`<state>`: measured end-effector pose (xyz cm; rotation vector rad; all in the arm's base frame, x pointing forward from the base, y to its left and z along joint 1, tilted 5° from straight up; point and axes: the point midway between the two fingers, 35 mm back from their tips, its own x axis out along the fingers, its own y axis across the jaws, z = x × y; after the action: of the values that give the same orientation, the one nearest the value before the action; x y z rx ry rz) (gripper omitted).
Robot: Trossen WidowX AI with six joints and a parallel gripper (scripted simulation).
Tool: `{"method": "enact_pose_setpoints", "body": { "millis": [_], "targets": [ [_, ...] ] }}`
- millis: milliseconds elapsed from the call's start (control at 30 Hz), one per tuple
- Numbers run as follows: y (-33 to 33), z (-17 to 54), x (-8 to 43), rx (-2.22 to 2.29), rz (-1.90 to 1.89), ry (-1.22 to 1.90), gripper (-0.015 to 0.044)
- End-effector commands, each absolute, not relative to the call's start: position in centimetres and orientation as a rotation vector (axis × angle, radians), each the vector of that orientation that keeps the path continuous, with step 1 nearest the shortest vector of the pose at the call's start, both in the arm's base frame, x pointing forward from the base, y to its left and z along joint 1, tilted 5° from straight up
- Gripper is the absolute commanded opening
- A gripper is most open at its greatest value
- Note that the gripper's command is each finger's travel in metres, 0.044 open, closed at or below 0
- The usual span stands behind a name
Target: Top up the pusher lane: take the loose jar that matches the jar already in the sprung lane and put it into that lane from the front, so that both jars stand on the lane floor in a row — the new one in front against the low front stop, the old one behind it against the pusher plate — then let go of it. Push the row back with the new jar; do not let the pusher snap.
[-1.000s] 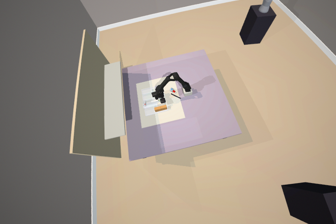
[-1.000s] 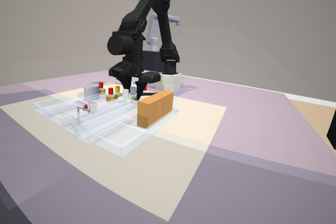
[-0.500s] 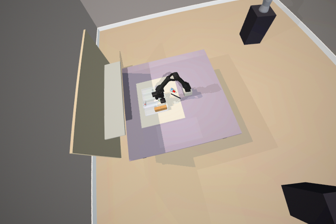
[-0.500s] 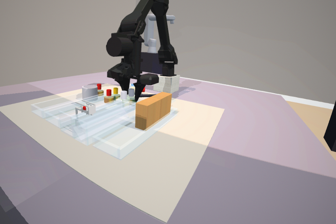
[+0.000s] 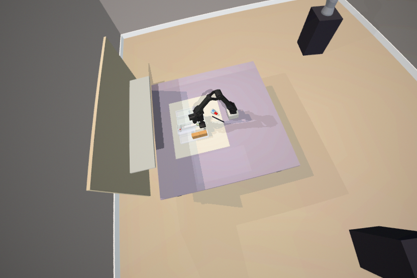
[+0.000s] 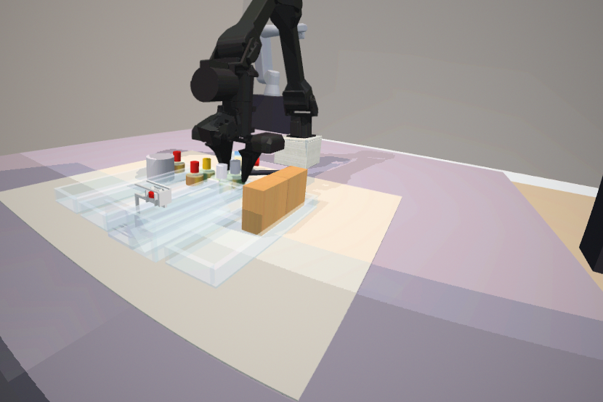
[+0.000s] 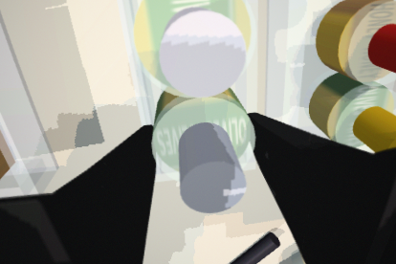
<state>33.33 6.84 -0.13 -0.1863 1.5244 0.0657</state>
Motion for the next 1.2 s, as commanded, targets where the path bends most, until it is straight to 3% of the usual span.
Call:
{"method": "enact_pose_setpoints", "body": {
  "millis": [0,1167],
  "targets": [
    [6.87,-0.11,33.56,-0.188,0.068,1.511,0.0000],
    [6.78,-0.15,32.98,-0.188,0.068,1.512,0.0000]
  ]
}}
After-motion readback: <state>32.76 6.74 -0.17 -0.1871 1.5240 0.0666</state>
